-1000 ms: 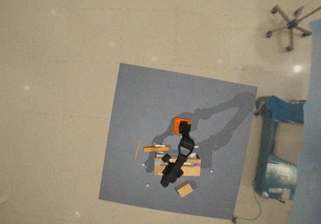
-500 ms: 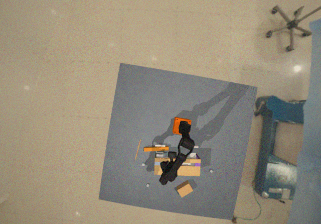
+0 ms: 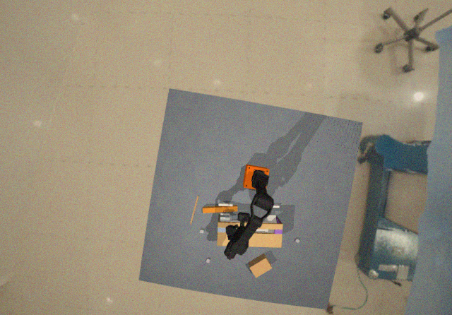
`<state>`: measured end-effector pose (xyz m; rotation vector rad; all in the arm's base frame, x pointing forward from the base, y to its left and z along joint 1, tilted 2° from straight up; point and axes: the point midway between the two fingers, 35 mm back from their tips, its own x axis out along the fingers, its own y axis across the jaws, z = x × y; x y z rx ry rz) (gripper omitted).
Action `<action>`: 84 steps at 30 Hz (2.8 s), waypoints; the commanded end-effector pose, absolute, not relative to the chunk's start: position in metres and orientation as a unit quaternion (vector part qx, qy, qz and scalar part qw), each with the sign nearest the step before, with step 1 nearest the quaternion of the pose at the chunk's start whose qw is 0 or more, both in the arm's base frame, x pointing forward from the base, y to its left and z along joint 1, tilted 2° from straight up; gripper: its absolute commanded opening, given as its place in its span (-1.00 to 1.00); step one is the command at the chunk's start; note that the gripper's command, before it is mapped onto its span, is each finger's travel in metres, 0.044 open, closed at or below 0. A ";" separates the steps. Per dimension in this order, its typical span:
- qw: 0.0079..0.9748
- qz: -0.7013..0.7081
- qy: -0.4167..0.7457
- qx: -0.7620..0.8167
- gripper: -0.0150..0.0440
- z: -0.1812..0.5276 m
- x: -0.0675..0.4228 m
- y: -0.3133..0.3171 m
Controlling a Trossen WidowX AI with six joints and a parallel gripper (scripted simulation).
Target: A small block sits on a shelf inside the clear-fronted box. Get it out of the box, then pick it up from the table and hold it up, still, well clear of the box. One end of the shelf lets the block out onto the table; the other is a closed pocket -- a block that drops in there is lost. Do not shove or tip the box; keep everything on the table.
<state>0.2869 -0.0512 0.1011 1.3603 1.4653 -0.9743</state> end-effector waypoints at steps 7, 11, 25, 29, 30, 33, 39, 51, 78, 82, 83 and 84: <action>0.437 -0.395 0.592 0.550 0.86 0.082 0.286 -0.051; 0.437 -0.395 0.592 0.550 0.86 0.076 0.287 -0.051; 0.437 -0.395 0.592 0.549 0.86 0.053 0.287 -0.052; 0.437 -0.395 0.592 0.549 0.86 0.046 0.287 -0.052; 0.437 -0.396 0.592 0.549 0.86 0.045 0.287 -0.052; 0.437 -0.396 0.592 0.549 0.86 0.040 0.287 -0.052; 0.437 -0.396 0.592 0.549 0.86 0.030 0.286 -0.052; 0.440 -0.395 0.591 0.550 0.86 0.032 0.287 -0.042; 0.438 -0.393 0.592 0.551 0.86 0.030 0.282 0.015; 0.438 -0.393 0.592 0.551 0.86 0.030 0.281 0.023; 0.438 -0.393 0.592 0.551 0.86 0.030 0.281 0.025; 0.438 -0.393 0.592 0.551 0.86 0.030 0.281 0.027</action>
